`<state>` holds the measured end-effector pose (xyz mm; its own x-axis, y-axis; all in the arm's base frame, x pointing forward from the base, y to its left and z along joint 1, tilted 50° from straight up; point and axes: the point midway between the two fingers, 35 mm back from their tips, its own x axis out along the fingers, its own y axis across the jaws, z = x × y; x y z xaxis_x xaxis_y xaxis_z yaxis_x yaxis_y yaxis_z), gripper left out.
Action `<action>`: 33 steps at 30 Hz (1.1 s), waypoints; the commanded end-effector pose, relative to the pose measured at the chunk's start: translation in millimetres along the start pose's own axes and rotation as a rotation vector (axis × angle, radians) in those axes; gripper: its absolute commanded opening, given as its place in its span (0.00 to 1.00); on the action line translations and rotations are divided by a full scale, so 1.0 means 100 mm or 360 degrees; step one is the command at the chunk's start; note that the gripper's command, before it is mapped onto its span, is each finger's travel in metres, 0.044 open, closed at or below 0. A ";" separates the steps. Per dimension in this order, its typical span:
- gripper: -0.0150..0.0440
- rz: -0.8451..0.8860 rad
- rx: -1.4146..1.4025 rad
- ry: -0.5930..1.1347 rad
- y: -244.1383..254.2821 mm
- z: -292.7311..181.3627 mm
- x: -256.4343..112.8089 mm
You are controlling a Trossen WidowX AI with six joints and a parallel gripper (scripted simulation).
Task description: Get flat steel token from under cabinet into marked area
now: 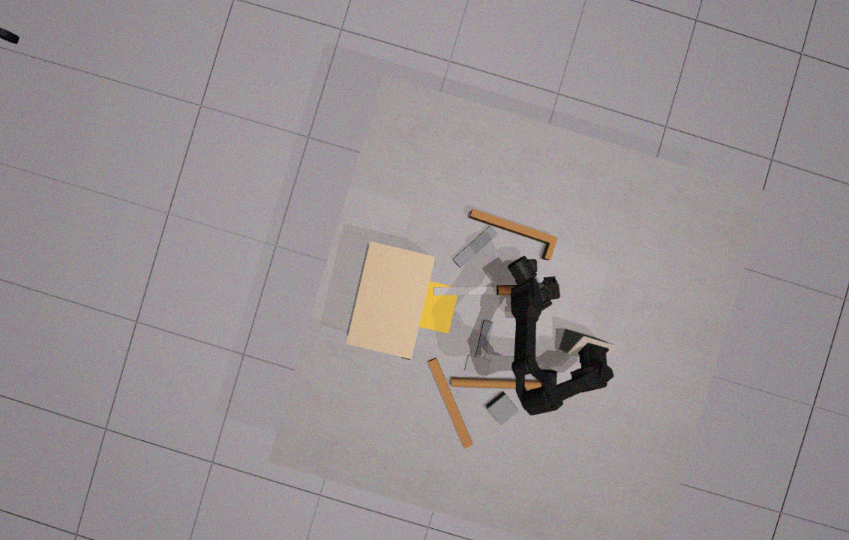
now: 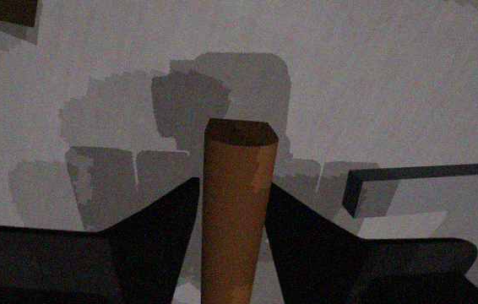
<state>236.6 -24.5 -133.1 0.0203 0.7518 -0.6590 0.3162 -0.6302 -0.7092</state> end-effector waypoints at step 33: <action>0.25 -0.0008 0.0018 0.0000 0.01 -0.34 0.00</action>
<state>259.4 -19.8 -127.3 0.0153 0.7563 -0.6540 0.2972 -0.6280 -0.7193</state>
